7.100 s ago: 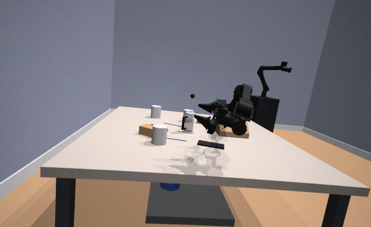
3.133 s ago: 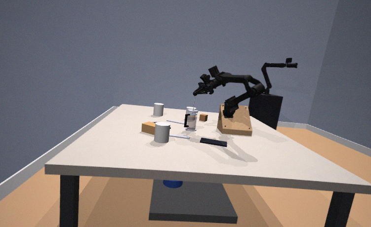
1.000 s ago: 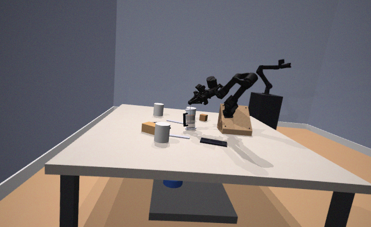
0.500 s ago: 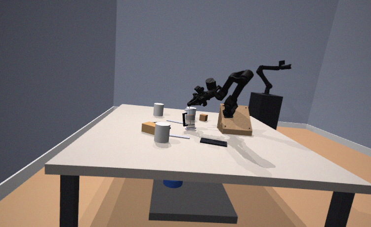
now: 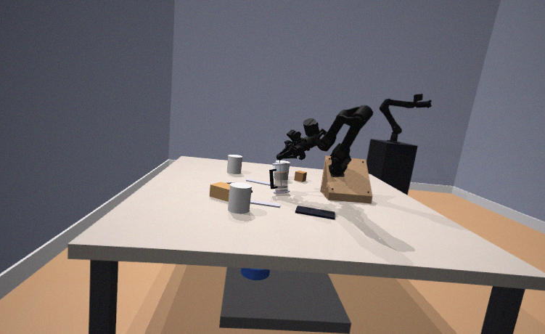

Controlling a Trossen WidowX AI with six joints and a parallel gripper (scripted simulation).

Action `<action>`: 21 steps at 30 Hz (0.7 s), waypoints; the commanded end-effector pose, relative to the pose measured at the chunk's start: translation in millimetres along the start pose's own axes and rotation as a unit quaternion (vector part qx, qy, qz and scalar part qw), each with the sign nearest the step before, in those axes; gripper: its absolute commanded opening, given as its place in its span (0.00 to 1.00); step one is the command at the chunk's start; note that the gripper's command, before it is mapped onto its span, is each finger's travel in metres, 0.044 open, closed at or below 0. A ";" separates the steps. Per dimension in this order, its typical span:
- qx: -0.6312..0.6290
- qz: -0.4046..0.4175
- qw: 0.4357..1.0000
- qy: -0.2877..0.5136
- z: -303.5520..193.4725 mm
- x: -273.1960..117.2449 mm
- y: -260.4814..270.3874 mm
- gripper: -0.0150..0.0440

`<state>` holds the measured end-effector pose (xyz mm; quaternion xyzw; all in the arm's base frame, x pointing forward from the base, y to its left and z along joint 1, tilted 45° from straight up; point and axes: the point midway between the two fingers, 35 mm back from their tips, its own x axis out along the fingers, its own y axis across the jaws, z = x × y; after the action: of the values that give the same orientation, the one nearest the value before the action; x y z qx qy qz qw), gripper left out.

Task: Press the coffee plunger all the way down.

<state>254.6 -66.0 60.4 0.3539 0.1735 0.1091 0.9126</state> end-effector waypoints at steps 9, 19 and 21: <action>0.000 0.000 1.000 0.000 0.0 0.1 -0.2 0.45; 0.000 0.000 1.000 0.000 0.0 0.1 -0.2 0.76; 0.000 0.000 1.000 0.000 0.0 0.1 -0.2 0.85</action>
<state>254.6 -64.7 61.0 0.3547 0.1728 0.1142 0.9118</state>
